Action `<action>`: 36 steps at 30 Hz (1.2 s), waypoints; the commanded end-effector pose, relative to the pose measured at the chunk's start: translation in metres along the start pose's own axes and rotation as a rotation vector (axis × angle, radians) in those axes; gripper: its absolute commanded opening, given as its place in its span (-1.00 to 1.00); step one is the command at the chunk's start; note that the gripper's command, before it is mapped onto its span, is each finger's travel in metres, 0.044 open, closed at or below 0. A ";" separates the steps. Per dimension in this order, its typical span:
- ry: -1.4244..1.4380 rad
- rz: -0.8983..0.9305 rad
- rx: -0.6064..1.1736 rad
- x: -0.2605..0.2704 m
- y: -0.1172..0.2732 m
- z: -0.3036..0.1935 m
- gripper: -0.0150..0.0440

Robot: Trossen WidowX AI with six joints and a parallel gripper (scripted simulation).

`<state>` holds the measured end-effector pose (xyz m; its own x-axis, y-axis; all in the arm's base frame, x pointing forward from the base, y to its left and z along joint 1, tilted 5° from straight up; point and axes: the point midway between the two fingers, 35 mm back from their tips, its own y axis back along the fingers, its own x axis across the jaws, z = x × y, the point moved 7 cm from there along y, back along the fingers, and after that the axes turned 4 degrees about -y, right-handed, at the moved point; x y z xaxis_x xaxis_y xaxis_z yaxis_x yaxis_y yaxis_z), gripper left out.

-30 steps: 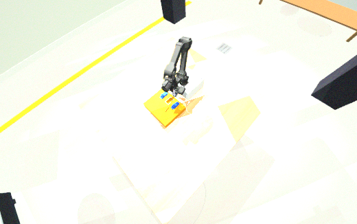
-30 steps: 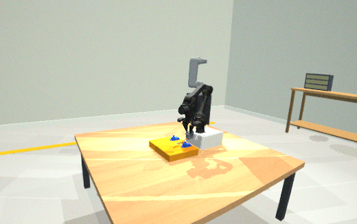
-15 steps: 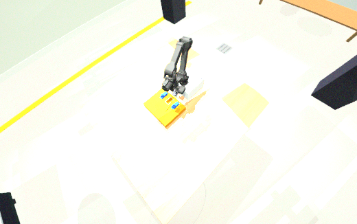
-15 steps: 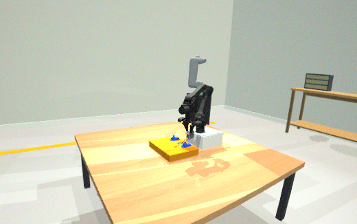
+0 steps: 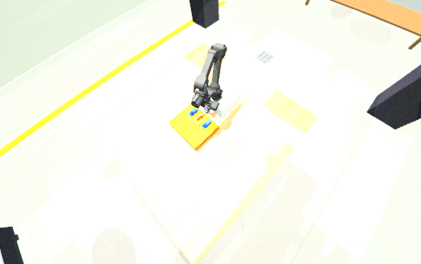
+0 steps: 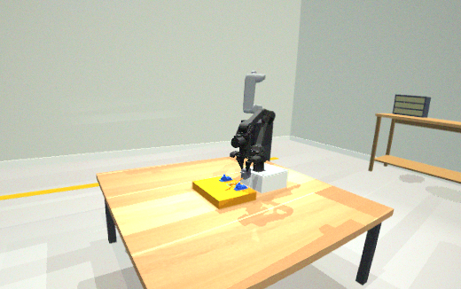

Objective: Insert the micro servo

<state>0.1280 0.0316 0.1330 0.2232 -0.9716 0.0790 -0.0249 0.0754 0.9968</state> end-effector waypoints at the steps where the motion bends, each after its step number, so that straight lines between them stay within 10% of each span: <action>1: 0.001 0.006 -0.007 0.002 0.001 -0.007 -0.49; 36: 0.000 0.011 0.003 0.046 0.006 -0.119 -0.49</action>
<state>0.2398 0.0161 0.1429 0.2200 -0.9718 0.0844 -0.0270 0.0804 0.9964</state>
